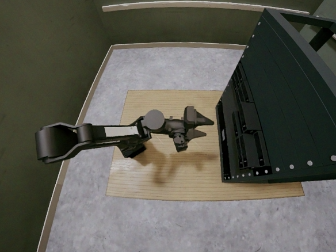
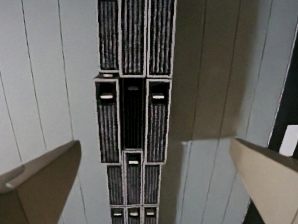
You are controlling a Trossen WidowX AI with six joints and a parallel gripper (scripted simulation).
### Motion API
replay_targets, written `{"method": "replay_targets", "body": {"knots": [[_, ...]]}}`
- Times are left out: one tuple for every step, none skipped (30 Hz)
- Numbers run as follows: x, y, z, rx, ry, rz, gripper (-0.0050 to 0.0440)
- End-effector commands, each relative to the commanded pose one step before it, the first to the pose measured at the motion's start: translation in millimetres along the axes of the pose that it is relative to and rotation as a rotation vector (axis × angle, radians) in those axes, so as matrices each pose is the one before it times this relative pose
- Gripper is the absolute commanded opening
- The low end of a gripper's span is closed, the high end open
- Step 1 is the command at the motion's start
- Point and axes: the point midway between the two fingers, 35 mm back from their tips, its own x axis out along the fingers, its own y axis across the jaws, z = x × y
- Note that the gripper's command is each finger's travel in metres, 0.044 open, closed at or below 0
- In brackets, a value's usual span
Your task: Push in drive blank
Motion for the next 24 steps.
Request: {"method": "replay_targets", "body": {"knots": [[6.91, 9.65, 1.01, 0.0161, -0.00802, 0.02577, 0.0440], [0.57, 0.01, -0.15, 0.0000, 0.00000, 0.00000, 0.0440], [0.47, 0.01, -0.13, 0.0000, 0.00000, 0.00000, 0.0440], [0.38, 0.00, -0.10, 0.0000, 0.00000, 0.00000, 0.0440], [0.29, 0.00, -0.08, 0.0000, 0.00000, 0.00000, 0.0440], [0.22, 0.00, -0.06, 0.0000, 0.00000, 0.00000, 0.0440], [0.15, 0.00, -0.04, 0.0000, 0.00000, 0.00000, 0.0440], [0.09, 0.00, -0.03, 0.0000, 0.00000, 0.00000, 0.0440], [0.05, 0.00, -0.01, 0.0000, 0.00000, 0.00000, 0.0440], [0.02, 0.00, -0.01, 0.0000, 0.00000, 0.00000, 0.0440], [0.00, 0.00, 0.00, 0.0000, 0.00000, 0.00000, 0.0440], [0.00, 0.00, 0.00, 0.0000, 0.00000, 0.00000, 0.0440], [0.00, 0.00, 0.00, 0.0000, 0.00000, 0.00000, 0.0440], [0.00, 0.00, 0.00, 0.0000, 0.00000, 0.00000, 0.0440], [0.00, 0.00, 0.00, 0.0000, 0.00000, 0.00000, 0.0440], [0.00, 0.00, 0.00, 0.0000, 0.00000, 0.00000, 0.0440], [0.00, 0.00, 0.00, 0.0000, 0.00000, 0.00000, 0.0440], [0.00, 0.00, 0.00, 0.0000, 0.00000, 0.00000, 0.0440], [0.00, 0.00, 0.00, 0.0000, 0.00000, 0.00000, 0.0440], [0.00, 0.00, 0.00, 0.0000, 0.00000, 0.00000, 0.0440], [0.00, 0.00, 0.00, 0.0000, 0.00000, 0.00000, 0.0440], [0.00, 0.00, 0.00, 0.0000, 0.00000, 0.00000, 0.0440], [0.00, 0.00, 0.00, 0.0000, 0.00000, 0.00000, 0.0440], [0.00, 0.00, 0.00, 0.0000, 0.00000, 0.00000, 0.0440]]}}
